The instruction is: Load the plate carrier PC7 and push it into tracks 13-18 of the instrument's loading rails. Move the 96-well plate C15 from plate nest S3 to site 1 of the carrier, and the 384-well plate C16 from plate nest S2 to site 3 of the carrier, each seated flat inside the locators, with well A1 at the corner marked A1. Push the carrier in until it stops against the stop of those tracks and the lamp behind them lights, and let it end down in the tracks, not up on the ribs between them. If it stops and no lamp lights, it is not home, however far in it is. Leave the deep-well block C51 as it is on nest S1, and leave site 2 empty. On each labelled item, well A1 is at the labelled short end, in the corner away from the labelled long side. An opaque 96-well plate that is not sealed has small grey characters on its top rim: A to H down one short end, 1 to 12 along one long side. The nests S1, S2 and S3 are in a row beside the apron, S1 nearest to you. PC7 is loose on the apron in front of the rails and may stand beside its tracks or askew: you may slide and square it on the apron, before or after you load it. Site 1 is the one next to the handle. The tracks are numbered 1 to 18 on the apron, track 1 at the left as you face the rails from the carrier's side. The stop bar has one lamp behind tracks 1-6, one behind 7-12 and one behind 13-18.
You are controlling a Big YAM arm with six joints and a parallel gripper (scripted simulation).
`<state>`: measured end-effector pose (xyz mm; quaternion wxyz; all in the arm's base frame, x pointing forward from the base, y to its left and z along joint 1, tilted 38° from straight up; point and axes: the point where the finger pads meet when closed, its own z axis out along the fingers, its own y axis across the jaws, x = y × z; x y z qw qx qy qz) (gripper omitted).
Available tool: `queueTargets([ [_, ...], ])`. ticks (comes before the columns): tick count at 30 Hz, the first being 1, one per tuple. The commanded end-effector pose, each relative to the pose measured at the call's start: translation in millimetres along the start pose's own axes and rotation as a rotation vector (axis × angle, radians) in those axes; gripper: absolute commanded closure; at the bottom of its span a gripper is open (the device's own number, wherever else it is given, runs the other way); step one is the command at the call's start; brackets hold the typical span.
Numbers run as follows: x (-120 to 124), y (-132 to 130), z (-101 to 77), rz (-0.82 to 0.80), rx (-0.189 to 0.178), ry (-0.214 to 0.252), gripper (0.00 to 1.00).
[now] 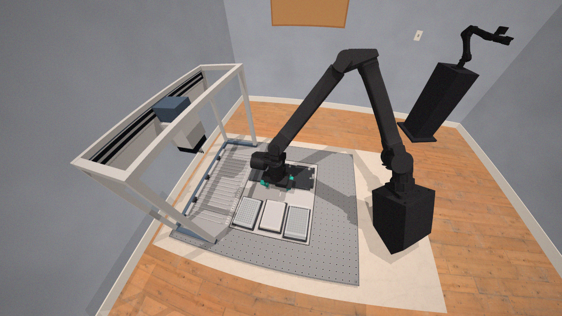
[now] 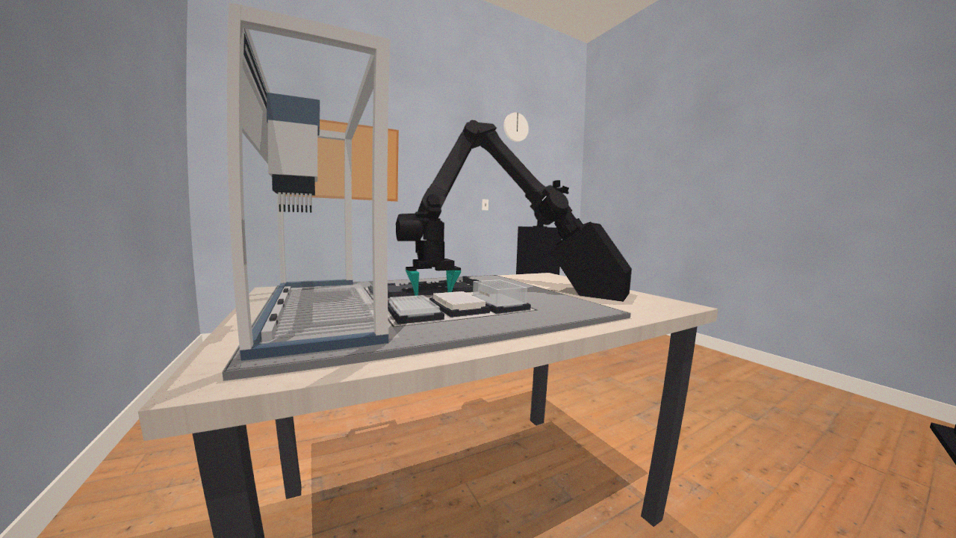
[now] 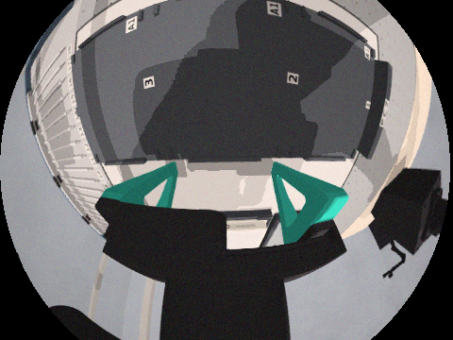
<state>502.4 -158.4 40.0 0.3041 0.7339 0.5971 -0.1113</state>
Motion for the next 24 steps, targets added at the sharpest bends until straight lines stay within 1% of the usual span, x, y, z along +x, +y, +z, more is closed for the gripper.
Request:
queueTargets([
  [1, -13, 12, -13.4, 0.017, -0.036, -0.002, 0.00],
  [9, -15, 8, -14.0, 0.009, -0.024, -0.002, 0.00],
  [14, -19, 9, -14.2, 0.013, -0.024, -0.003, 0.00],
  [15, -12, 11, -18.4, 0.000, -0.032, 0.001, 0.00],
  [24, -23, 9, -14.9, 0.014, -0.022, -0.005, 0.00],
])
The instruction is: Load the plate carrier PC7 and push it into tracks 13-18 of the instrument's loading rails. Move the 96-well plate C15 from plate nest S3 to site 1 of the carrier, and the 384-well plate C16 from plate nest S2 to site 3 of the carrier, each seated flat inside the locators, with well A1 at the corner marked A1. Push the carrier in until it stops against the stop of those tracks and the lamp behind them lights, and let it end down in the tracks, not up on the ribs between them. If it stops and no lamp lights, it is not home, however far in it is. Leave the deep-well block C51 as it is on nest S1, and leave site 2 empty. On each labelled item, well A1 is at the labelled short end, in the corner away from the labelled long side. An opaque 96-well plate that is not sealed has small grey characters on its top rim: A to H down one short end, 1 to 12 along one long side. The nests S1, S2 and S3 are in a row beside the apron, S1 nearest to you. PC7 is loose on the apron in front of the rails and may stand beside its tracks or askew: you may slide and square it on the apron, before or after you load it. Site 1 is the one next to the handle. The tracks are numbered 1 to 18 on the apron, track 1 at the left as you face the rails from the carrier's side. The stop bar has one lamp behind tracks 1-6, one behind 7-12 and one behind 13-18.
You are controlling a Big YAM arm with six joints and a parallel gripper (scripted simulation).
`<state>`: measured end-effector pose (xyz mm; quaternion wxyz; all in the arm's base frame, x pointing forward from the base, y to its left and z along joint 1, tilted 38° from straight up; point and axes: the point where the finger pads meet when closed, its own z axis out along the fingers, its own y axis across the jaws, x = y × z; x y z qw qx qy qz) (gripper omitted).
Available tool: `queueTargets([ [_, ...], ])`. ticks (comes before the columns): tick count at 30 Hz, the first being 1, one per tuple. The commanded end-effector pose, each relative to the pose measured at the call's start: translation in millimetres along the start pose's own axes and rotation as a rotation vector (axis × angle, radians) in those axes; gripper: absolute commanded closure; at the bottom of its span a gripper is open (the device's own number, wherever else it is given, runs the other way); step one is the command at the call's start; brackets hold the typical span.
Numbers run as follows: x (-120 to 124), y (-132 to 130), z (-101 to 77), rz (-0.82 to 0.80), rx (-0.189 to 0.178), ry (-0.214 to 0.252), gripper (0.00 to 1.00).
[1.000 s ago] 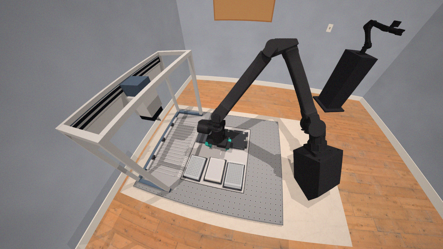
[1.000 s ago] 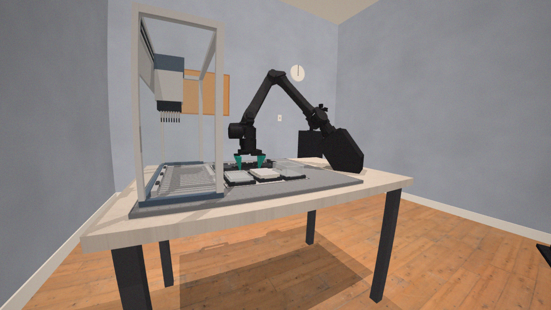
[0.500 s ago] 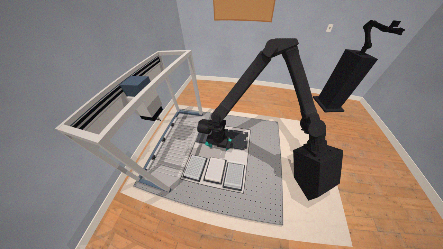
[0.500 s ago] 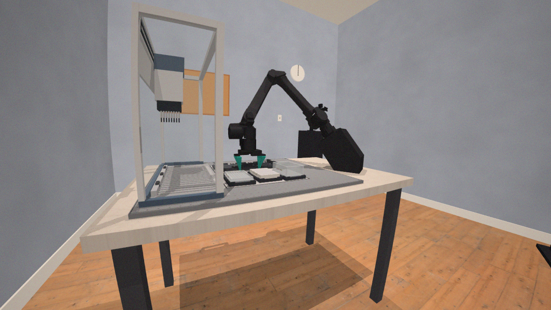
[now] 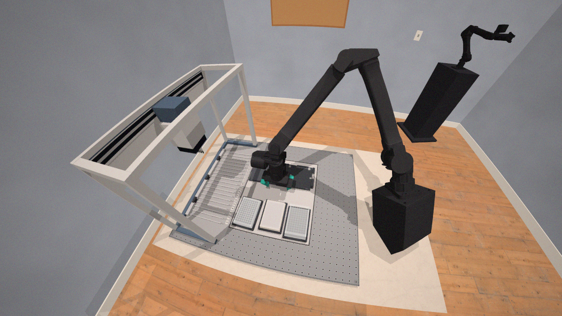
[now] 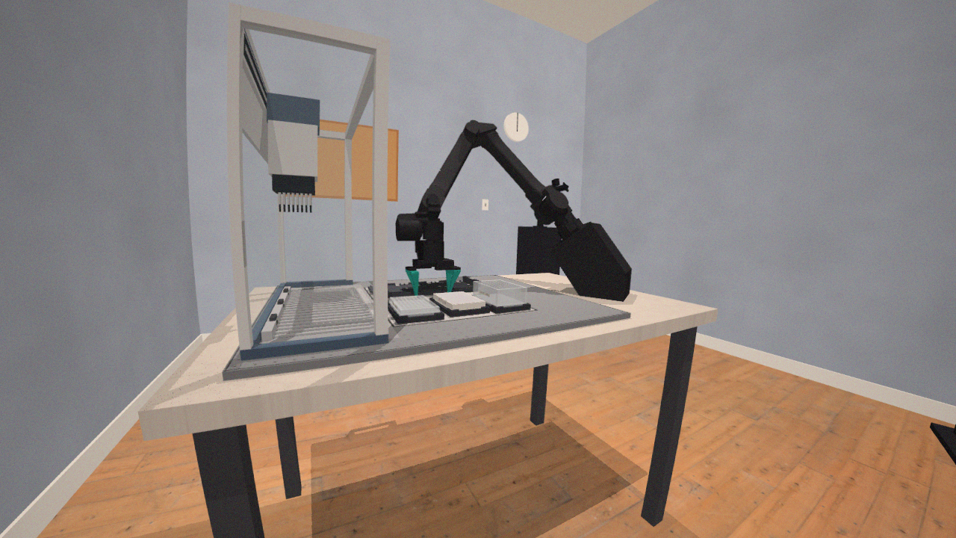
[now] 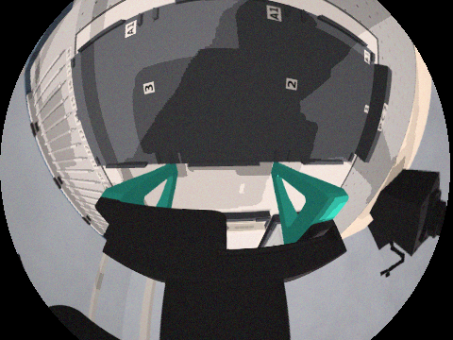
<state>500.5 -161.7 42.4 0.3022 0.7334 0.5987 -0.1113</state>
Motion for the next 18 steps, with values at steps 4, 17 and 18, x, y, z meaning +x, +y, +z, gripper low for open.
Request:
queueTargets([
  [4, -19.9, 8.8, -14.8, 0.020, -0.023, -0.010, 0.00],
  [17, -23.9, 8.7, -15.8, 0.022, -0.023, -0.012, 0.00],
  [18, -24.2, 8.5, -15.8, 0.022, -0.023, -0.012, 0.00],
])
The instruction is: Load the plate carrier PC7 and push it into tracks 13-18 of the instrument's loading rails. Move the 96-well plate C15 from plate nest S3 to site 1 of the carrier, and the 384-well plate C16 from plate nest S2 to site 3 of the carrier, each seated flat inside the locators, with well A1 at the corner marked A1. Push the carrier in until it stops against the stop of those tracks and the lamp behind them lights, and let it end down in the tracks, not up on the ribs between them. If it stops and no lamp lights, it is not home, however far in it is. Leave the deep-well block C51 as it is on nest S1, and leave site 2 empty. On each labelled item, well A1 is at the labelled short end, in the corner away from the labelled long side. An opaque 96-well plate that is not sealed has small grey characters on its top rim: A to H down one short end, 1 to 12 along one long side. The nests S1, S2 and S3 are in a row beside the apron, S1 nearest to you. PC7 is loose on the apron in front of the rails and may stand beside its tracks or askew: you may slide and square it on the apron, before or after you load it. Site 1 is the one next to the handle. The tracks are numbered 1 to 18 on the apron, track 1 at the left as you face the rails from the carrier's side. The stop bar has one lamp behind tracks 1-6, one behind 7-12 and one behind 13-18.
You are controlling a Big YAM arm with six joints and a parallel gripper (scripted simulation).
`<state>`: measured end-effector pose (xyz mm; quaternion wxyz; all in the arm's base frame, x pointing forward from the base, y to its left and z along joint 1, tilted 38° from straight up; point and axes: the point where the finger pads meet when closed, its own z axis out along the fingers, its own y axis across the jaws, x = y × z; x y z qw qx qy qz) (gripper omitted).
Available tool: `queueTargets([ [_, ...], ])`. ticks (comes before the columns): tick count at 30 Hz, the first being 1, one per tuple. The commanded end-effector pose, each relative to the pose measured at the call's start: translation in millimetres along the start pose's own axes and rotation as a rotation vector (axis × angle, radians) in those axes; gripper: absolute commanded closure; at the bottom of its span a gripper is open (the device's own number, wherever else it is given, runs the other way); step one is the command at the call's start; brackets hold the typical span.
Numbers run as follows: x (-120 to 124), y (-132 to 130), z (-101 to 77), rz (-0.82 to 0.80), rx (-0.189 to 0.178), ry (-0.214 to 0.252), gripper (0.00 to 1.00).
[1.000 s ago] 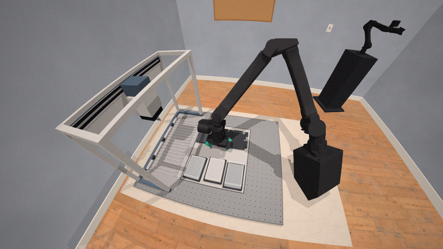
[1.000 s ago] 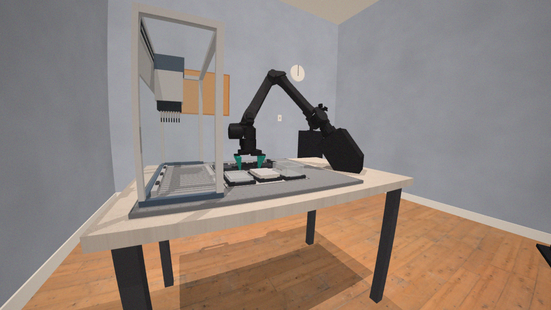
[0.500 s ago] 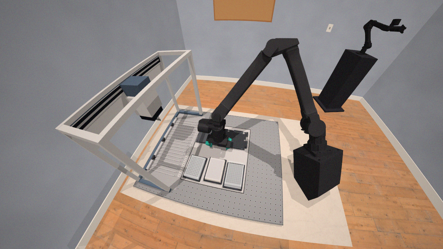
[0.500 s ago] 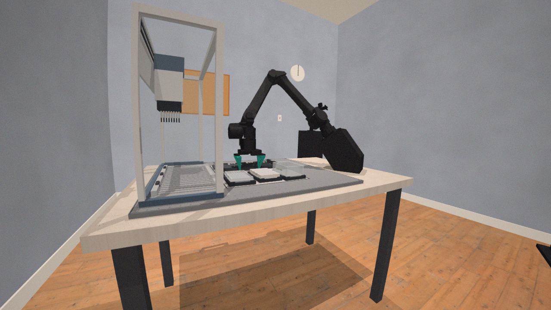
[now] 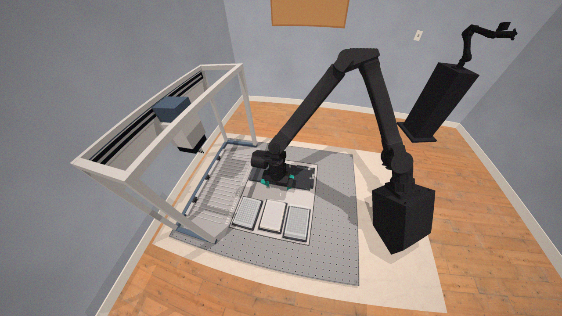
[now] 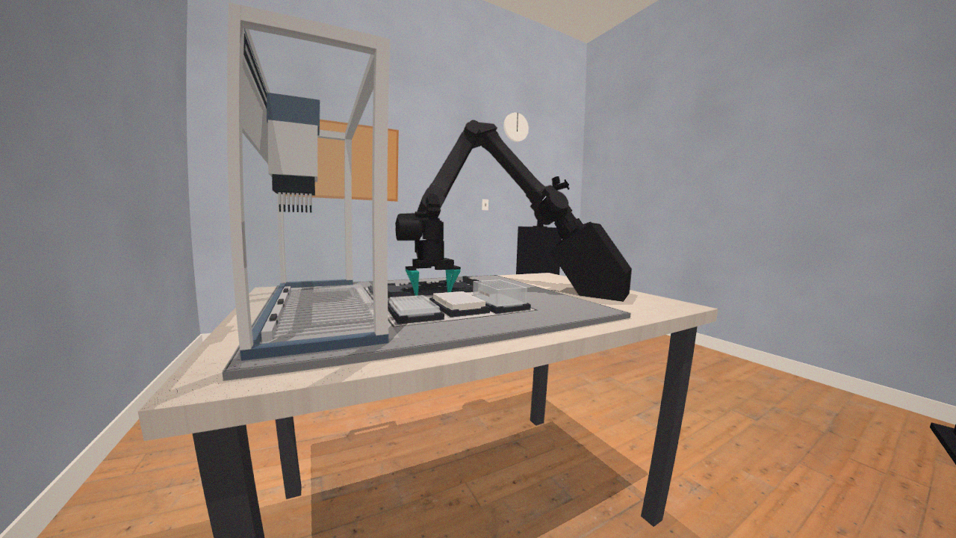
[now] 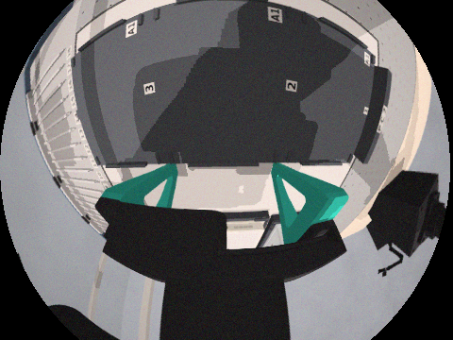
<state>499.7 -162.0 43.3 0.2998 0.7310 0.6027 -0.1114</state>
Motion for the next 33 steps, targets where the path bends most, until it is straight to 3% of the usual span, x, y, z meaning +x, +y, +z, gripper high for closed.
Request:
queueTargets([
  [1, -23.6, 8.6, -15.3, 0.031, -0.024, -0.017, 0.00],
  [33, -33.3, 9.3, -17.1, 0.027, -0.026, -0.017, 0.00],
])
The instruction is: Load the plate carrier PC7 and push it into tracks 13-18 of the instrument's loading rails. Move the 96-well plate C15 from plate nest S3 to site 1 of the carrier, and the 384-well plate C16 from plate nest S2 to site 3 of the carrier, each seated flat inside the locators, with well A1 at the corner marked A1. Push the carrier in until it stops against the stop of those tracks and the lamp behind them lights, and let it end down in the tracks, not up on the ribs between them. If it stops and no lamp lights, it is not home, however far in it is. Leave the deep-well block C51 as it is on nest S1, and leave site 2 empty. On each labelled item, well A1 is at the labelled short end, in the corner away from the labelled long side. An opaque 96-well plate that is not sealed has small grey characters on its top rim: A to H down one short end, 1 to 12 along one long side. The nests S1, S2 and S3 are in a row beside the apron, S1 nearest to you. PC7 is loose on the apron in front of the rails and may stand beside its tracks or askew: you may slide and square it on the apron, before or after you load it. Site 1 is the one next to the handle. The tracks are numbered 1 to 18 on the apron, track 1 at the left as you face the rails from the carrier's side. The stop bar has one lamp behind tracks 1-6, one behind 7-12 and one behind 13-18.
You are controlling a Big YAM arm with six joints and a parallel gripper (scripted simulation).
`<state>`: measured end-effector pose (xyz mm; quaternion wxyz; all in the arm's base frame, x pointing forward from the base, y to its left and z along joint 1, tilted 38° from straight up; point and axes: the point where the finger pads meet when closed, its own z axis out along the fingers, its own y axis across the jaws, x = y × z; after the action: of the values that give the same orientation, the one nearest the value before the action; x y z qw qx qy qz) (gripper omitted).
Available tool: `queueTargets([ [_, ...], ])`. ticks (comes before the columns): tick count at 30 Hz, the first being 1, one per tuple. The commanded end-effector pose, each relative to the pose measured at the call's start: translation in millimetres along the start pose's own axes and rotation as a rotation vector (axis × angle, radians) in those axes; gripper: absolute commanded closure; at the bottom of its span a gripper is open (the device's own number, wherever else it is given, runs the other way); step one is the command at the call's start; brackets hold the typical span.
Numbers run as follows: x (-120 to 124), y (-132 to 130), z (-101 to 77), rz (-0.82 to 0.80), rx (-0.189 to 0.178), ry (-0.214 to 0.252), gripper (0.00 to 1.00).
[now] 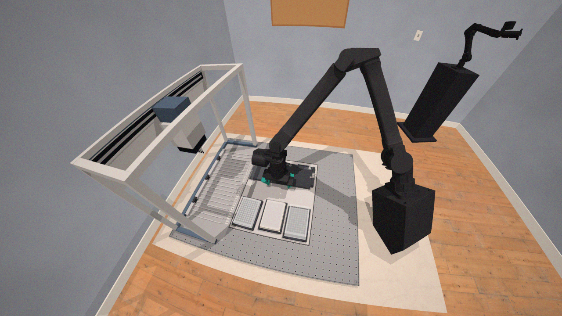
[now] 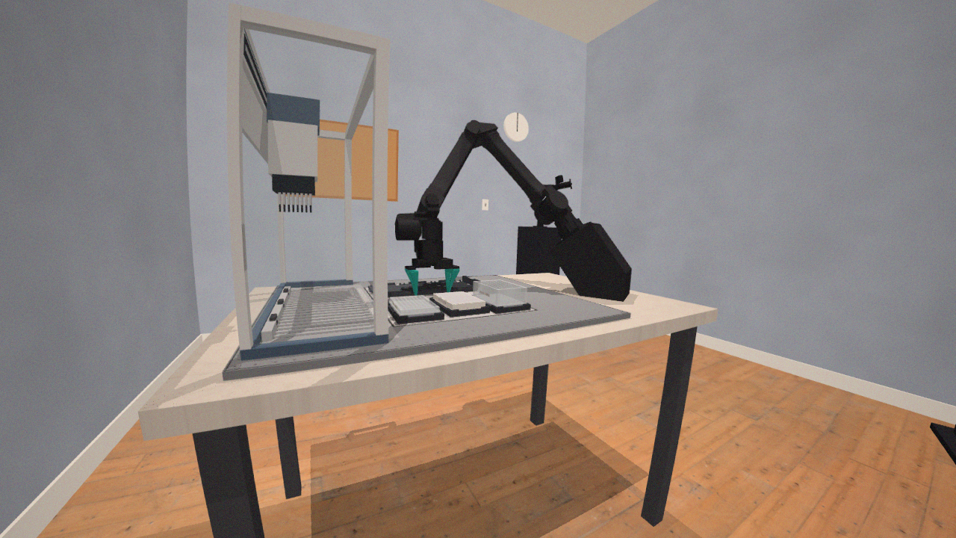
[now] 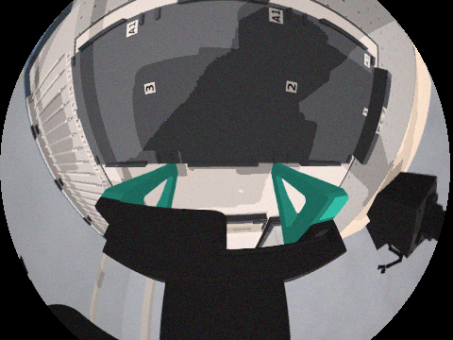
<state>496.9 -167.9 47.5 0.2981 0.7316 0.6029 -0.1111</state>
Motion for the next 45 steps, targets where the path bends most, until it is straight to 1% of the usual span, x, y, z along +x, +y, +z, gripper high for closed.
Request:
queueTargets([
  [1, -26, 11, -17.0, 0.027, -0.029, -0.020, 0.00],
  [45, -39, 11, -18.2, 0.024, -0.030, -0.021, 0.00],
])
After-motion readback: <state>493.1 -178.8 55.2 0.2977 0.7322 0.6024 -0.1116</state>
